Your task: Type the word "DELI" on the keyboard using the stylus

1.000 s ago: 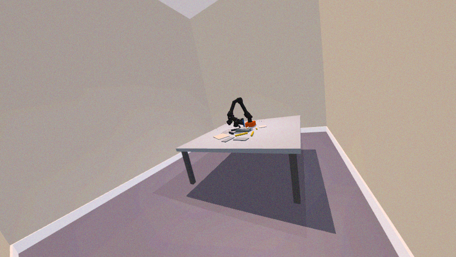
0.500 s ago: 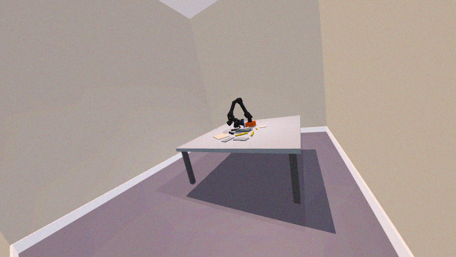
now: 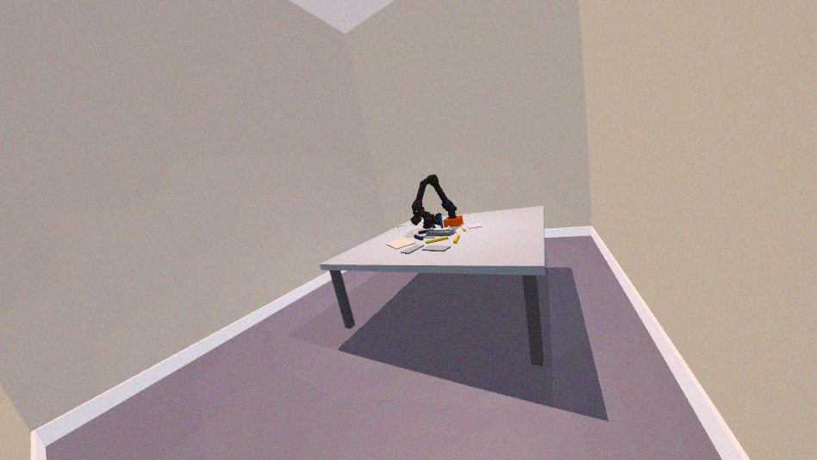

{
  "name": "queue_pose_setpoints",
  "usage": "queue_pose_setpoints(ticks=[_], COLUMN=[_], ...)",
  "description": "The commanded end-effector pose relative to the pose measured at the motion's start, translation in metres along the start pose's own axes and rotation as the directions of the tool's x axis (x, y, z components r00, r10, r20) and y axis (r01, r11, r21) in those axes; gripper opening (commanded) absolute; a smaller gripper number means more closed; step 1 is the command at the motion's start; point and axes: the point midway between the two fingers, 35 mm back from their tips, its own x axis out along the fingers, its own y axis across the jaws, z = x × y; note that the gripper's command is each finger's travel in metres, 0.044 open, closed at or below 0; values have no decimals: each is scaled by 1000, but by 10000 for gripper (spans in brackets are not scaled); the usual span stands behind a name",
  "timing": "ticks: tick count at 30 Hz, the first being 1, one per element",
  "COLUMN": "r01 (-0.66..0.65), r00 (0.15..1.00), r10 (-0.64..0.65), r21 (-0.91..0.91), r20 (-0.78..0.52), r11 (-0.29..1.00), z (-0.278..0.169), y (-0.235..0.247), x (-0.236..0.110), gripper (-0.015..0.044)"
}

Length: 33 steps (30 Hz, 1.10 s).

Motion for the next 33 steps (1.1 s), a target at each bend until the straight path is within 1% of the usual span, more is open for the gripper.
queue_pose_setpoints(ticks=[1, 11, 19, 27, 30, 32, 33], r01=[-3, -3, -4, -1, -1, -1, -1], r00=[1000, 1000, 1000, 1000, 1000, 1000, 1000], r10=[3, 3, 4, 1, 1, 1, 1], r21=[3, 3, 3, 5, 5, 5, 6], r20=[-4, -4, -4, -2, -2, -1, 1], r11=[1000, 1000, 1000, 1000, 1000, 1000, 1000], z=[1, -2, -30, -29, -29, -30, -31], y=[0, 1, 1, 0, 0, 1, 2], x=[1, -1, -17, -16, -16, -15, -13], gripper=[81, 81, 81, 85, 65, 12, 0])
